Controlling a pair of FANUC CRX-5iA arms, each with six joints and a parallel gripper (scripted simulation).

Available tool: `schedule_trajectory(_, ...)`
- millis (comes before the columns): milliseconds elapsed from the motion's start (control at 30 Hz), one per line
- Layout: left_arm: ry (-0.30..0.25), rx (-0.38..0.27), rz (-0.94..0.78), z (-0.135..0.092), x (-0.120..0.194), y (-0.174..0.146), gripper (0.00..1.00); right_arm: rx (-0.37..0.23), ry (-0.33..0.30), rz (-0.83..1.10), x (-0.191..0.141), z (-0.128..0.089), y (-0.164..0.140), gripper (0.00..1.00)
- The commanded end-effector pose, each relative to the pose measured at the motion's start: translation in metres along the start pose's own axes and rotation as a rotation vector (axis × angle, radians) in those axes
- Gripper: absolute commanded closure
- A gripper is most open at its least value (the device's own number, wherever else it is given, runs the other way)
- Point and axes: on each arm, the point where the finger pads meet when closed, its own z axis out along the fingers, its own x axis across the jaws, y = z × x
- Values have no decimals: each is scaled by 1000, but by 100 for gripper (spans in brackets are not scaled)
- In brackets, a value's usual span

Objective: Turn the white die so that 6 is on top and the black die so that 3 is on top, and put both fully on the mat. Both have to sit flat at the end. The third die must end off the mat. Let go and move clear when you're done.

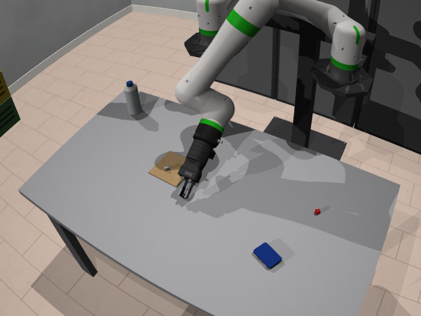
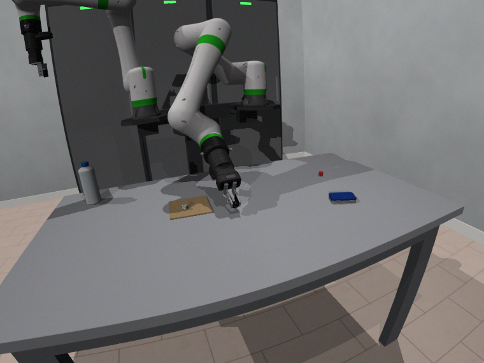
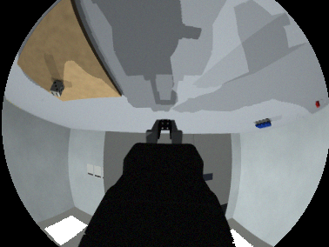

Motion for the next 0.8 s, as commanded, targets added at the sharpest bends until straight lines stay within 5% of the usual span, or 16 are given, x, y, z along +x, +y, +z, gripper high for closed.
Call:
schedule_trajectory(0, -1, -3, -2, 2, -1, -1, 66, -2, 0, 0, 0, -1, 0, 0)
schedule_trajectory(767, -1, -3, -2, 7, -1, -10, 66, -2, 0, 0, 0, -1, 0, 0)
